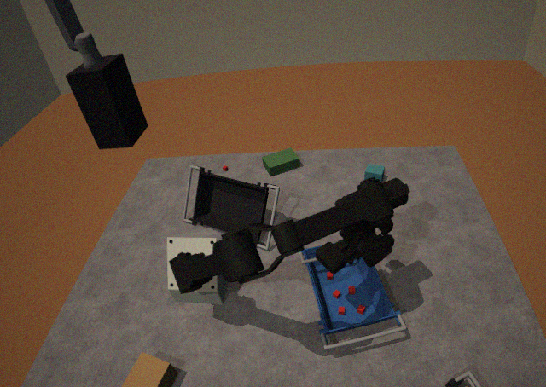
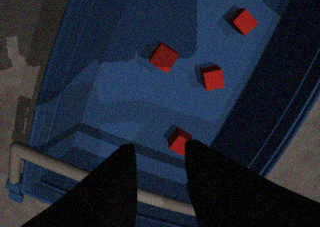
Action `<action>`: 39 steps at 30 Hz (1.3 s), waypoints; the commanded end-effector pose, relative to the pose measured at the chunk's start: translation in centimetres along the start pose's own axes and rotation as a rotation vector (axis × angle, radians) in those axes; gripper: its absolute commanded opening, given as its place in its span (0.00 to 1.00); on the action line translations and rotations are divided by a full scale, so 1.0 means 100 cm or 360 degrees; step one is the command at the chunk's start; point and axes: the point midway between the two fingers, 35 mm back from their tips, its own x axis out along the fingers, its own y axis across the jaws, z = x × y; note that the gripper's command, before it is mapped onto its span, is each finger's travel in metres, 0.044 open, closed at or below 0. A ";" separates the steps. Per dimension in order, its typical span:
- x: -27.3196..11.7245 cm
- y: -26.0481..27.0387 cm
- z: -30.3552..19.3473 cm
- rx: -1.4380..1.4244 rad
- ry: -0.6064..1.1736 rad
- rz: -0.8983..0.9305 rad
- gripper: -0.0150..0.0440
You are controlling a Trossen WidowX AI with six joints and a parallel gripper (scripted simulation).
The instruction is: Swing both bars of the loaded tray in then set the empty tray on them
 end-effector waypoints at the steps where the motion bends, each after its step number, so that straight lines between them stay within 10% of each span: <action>1: 0.002 -0.029 0.064 0.1331 -0.0022 0.0046 0.40; 18: 0.014 -0.090 0.140 0.3171 -0.0089 0.0071 0.40; 39: 0.028 -0.092 0.144 0.3233 -0.0092 0.0073 0.40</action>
